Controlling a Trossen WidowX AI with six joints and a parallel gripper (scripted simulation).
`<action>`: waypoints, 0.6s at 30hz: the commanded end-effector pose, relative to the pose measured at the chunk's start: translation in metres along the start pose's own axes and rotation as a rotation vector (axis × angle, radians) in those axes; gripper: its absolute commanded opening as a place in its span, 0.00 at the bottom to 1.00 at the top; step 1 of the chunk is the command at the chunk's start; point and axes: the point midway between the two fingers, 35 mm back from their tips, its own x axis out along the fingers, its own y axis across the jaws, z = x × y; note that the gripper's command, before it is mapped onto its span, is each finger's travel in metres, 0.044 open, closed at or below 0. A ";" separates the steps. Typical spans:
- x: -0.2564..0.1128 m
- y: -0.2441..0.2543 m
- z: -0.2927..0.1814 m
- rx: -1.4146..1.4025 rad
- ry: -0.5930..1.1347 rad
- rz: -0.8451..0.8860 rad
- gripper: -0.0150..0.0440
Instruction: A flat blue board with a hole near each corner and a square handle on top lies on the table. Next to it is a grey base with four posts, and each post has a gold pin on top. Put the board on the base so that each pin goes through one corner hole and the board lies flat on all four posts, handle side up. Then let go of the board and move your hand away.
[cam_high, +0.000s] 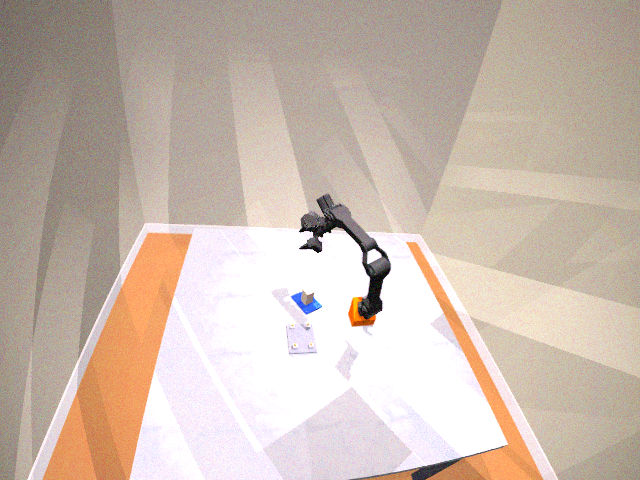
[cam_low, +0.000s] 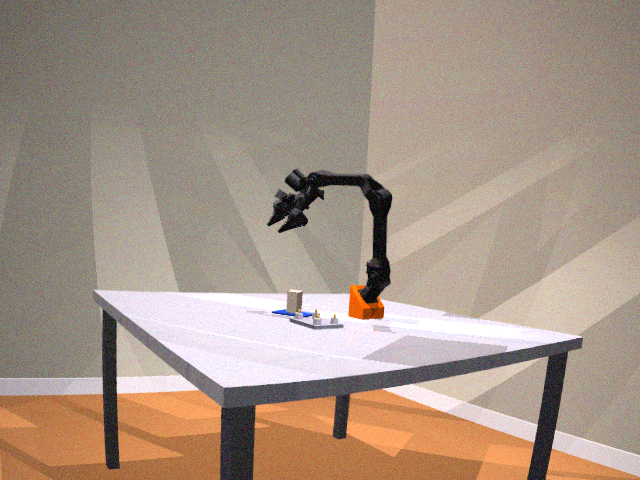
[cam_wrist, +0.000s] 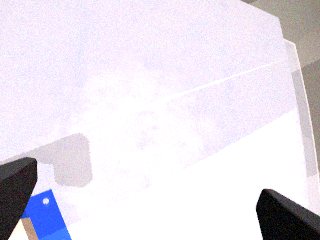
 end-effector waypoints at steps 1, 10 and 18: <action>0.040 0.039 -0.036 -0.157 0.246 0.121 1.00; 0.069 0.109 -0.096 -0.463 0.626 0.417 1.00; 0.070 0.110 -0.106 -0.463 0.626 0.417 1.00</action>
